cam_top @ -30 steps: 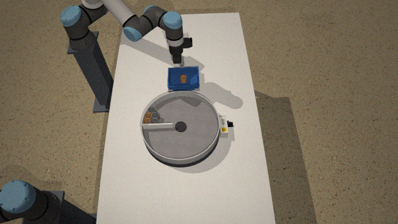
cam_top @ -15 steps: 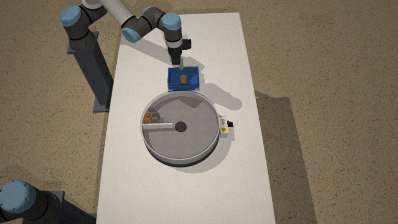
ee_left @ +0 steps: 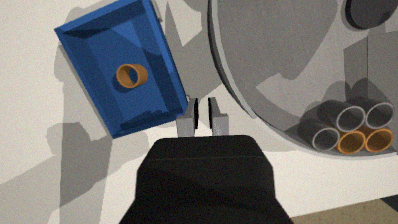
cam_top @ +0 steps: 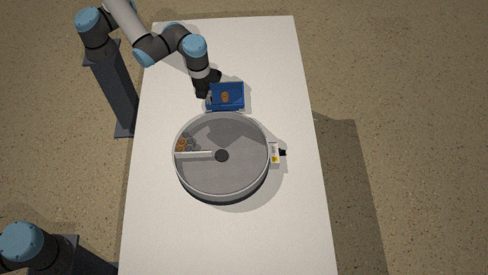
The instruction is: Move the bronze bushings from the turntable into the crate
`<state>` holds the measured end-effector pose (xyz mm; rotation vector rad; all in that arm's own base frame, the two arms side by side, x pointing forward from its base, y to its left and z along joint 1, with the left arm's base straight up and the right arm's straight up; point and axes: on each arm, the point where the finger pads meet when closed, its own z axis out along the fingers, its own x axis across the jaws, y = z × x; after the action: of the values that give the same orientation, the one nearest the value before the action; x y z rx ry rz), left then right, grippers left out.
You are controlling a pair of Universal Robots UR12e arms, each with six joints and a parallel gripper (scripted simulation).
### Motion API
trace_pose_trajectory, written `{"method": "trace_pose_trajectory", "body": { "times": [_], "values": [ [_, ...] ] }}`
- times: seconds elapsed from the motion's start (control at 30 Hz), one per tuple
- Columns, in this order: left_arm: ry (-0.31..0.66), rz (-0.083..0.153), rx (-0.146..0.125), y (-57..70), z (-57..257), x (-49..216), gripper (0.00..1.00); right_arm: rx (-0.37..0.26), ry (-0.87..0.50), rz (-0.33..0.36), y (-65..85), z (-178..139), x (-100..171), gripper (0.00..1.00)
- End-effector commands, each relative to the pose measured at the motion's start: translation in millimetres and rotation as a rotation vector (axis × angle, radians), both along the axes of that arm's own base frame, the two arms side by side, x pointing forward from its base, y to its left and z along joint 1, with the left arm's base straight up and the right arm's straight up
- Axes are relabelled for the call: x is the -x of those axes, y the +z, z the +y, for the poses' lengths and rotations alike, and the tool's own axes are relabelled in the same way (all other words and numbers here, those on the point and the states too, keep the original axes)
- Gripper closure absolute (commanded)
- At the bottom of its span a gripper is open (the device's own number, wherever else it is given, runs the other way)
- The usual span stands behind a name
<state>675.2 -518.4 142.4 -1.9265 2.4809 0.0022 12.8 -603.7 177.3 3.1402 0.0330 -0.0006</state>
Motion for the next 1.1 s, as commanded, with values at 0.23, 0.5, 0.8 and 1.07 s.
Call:
{"method": "trace_pose_trajectory", "body": {
  "times": [0.23,0.5,0.8,1.07],
  "values": [
    [-0.207,-0.002,0.003,1.8,-112,49,0.64,-0.001,0.001,0.000,-0.3,0,-1,0.00],
    [-0.316,-0.001,0.003,1.5,-166,75,0.64,-0.001,0.001,0.000,-0.3,0,-1,0.00],
    [-0.325,-0.004,0.006,4.5,-169,76,0.64,-0.001,0.001,0.000,-0.3,0,-1,0.00],
    [-0.327,-0.002,0.004,2.3,-171,78,0.64,-0.001,0.001,0.000,-0.3,0,-1,0.00]
  ]
}}
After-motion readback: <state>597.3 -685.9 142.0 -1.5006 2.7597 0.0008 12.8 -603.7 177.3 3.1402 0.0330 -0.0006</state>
